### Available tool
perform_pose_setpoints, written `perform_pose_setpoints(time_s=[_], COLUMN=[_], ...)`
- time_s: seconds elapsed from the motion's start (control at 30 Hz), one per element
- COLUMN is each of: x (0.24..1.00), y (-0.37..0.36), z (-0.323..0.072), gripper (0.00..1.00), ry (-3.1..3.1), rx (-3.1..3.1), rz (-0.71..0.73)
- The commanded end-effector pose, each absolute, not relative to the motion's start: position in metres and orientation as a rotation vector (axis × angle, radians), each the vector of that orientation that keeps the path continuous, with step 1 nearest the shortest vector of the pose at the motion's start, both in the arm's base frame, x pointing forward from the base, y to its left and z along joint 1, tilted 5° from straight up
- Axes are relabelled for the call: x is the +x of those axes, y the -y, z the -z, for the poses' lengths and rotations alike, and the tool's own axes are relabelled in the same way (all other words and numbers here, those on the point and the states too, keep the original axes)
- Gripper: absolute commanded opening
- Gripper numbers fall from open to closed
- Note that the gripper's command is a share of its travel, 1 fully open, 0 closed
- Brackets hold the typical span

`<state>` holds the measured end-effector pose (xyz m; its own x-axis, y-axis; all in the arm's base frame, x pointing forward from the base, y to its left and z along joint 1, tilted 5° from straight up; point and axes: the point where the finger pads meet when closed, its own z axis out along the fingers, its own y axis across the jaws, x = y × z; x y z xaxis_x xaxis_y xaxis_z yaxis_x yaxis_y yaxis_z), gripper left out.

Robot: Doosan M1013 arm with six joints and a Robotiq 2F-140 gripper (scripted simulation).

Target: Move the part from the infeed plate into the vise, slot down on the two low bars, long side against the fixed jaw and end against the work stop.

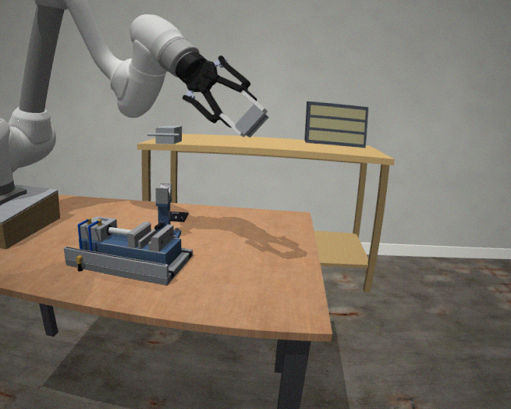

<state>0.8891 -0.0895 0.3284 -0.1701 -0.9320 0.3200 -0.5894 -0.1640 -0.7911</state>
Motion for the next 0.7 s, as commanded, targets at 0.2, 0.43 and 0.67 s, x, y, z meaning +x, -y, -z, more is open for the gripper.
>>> perform_pose_setpoints(time_s=[0.2,0.43,0.67], x=[0.857,0.821,0.794], y=[0.134,0.155,0.161], z=[-0.303,-0.275,-0.256], gripper=[0.00,0.00,0.00], ry=[-2.104,-2.372,-2.530], rx=[-1.450,-1.177,-0.989], rz=[1.118,0.972,0.861])
